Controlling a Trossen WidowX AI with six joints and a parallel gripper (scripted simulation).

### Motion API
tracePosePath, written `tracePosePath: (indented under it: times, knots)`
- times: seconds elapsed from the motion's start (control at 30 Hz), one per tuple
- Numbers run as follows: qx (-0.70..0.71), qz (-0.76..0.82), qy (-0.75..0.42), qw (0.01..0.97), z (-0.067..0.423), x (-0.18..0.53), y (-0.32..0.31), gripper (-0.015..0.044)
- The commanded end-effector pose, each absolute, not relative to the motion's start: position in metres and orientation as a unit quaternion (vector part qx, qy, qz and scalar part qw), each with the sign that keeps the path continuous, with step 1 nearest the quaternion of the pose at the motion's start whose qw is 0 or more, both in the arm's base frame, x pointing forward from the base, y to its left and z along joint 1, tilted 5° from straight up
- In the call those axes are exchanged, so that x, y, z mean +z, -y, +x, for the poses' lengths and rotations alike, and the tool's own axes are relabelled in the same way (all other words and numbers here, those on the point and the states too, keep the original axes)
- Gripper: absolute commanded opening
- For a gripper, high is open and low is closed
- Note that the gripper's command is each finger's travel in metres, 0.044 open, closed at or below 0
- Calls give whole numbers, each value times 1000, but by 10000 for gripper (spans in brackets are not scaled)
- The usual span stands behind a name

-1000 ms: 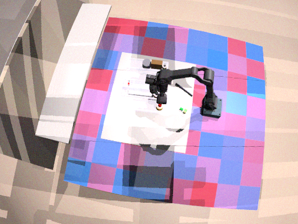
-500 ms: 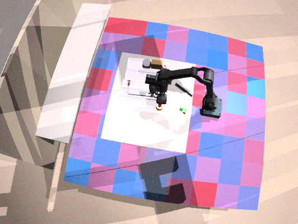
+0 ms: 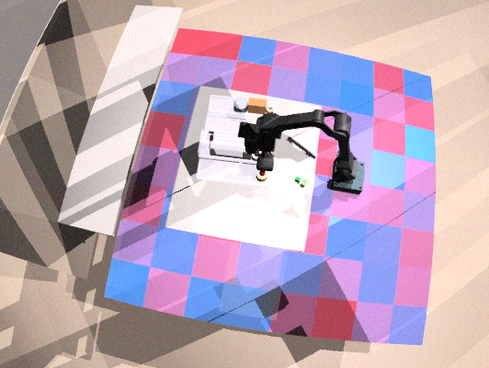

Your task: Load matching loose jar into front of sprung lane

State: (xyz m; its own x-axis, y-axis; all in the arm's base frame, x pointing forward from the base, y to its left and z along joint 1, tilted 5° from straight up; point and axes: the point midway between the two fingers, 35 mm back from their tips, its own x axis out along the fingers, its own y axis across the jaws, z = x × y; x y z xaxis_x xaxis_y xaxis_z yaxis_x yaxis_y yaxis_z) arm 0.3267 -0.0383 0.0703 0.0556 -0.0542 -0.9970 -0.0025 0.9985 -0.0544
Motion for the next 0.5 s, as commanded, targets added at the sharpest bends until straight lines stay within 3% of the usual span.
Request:
tracePosePath:
  times: [0.0,0.47]
  knots:
    - [-20,-19,-673,739,336,75,39,0]
    - [-20,-19,-673,739,338,75,39,0]
